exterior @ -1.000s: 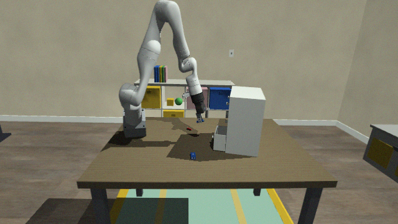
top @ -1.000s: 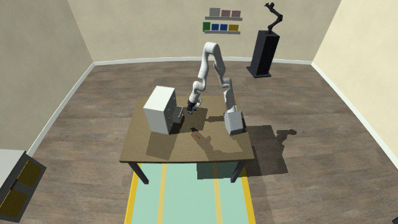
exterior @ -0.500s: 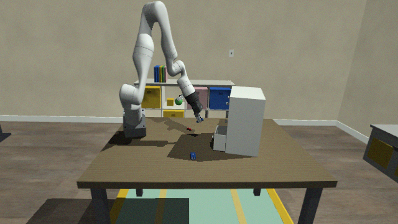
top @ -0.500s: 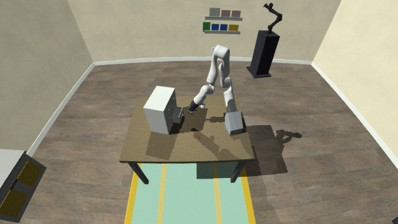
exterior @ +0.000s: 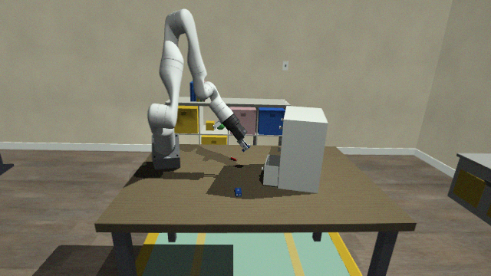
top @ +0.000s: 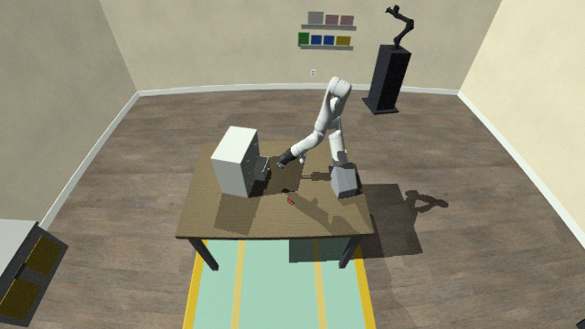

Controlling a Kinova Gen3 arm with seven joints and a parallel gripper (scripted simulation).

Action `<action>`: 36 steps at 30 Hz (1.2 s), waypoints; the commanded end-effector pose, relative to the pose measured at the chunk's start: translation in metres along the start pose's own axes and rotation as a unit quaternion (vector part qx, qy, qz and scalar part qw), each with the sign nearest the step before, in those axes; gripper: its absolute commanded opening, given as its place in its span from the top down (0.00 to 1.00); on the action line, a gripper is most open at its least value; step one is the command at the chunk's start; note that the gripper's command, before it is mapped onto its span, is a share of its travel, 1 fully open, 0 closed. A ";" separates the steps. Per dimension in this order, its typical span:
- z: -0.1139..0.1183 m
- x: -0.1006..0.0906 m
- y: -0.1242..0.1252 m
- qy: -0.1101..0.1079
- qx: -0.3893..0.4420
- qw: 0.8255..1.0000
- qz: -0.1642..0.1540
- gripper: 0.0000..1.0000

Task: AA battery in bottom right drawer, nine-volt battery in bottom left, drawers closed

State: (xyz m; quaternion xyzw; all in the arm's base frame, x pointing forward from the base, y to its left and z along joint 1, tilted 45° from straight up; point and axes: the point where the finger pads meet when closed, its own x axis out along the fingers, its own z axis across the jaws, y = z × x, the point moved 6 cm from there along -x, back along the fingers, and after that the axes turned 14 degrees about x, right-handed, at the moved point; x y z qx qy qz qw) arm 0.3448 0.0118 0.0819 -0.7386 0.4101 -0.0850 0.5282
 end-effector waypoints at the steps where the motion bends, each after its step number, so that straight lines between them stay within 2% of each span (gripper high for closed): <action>1: -0.003 0.000 0.004 -0.005 -0.011 1.000 -0.022 0.69; 13: -0.007 0.001 0.016 -0.030 -0.011 0.994 -0.109 0.69; 15: -0.007 0.001 0.016 -0.030 -0.011 0.994 -0.109 0.69; 26: -0.010 0.005 0.028 -0.052 -0.010 0.980 -0.192 0.69; 30: -0.011 0.006 0.031 -0.057 -0.010 0.976 -0.212 0.69; 36: -0.012 0.007 0.032 -0.060 -0.010 0.973 -0.224 0.69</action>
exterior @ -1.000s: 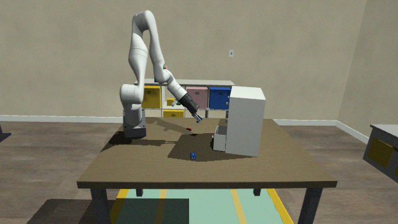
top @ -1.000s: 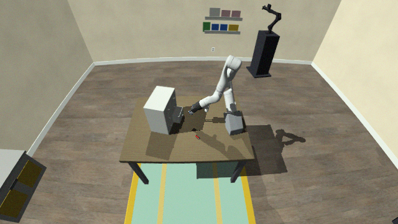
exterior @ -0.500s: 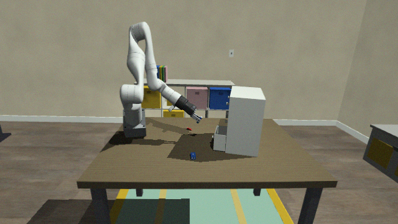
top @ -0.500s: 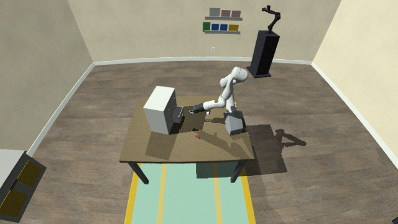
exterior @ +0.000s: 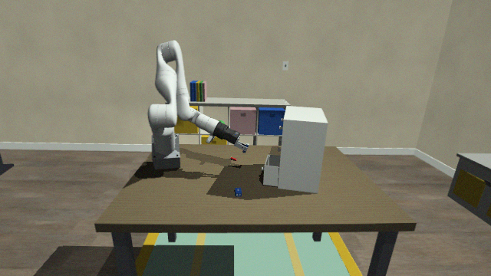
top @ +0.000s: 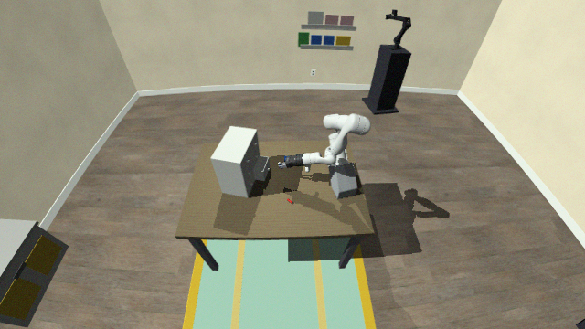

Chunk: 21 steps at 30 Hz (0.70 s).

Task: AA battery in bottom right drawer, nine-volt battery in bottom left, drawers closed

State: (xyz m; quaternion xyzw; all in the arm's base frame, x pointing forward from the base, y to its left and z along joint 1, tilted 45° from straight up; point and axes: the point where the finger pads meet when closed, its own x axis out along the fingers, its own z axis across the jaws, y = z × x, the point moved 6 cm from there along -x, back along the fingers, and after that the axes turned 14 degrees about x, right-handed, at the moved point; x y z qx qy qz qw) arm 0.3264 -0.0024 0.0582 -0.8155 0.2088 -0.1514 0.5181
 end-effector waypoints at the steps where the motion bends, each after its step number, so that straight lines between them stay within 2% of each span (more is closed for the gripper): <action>1: -0.002 0.001 0.002 -0.003 -0.007 1.000 -0.010 0.69; 21: -0.002 0.003 0.002 -0.004 -0.007 1.000 -0.017 0.69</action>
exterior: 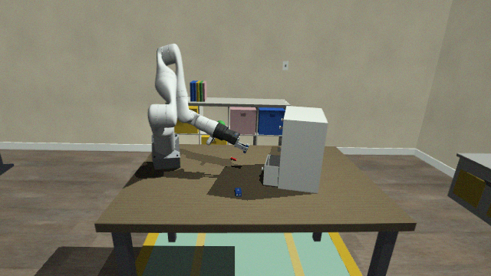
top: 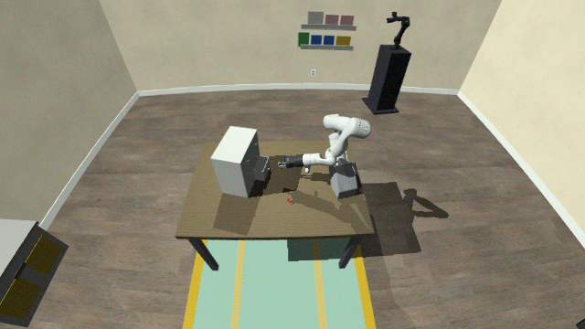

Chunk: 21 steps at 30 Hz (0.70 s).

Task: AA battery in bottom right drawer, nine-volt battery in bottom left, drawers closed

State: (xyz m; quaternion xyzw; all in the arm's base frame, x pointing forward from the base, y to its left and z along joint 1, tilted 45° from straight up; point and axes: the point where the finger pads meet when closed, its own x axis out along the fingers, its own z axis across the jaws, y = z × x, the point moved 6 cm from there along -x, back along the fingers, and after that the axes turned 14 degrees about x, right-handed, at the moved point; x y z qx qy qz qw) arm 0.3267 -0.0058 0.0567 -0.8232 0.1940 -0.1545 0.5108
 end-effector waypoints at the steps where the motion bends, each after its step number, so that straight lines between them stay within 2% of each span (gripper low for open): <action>1: 0.000 0.001 -0.001 0.000 0.000 1.000 0.000 0.69; 11: 0.001 0.011 -0.004 0.000 0.000 1.000 0.000 0.69; 21: 0.003 0.035 -0.013 0.000 0.000 1.000 0.000 0.69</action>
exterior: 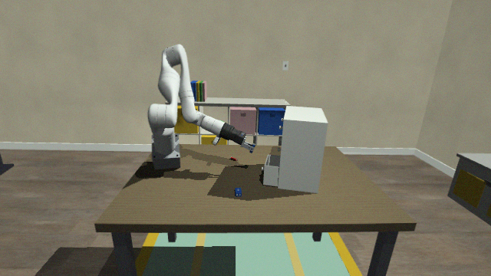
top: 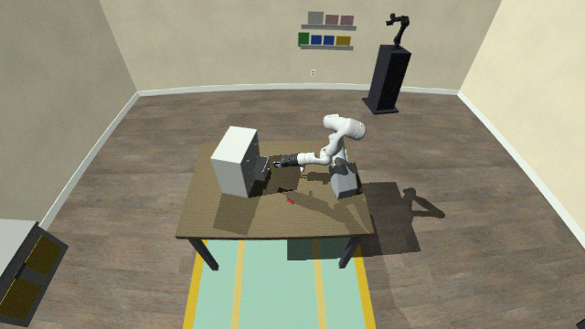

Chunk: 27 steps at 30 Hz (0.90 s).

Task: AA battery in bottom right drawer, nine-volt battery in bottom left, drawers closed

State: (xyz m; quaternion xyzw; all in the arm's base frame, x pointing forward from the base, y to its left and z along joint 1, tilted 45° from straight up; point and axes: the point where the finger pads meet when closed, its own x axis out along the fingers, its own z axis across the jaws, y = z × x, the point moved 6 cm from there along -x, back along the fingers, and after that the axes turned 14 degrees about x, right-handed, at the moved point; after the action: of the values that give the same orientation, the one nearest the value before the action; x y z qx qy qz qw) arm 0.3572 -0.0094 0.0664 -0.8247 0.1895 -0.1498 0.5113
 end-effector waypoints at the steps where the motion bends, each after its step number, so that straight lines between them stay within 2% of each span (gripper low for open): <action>1: -0.004 0.010 -0.002 0.007 0.001 1.000 0.001 0.69; 5: -0.003 0.016 -0.004 0.007 0.001 1.000 0.001 0.69; 20: 0.001 0.073 -0.024 0.007 0.001 1.000 0.001 0.69; 22: 0.001 0.073 -0.024 0.007 0.001 1.000 0.001 0.69; 27: 0.002 0.088 -0.030 0.007 0.001 1.000 0.001 0.69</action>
State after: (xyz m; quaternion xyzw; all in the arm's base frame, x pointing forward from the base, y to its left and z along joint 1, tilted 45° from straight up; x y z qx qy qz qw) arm 0.4366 -0.0310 0.0944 -0.8261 0.1896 -0.1503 0.5089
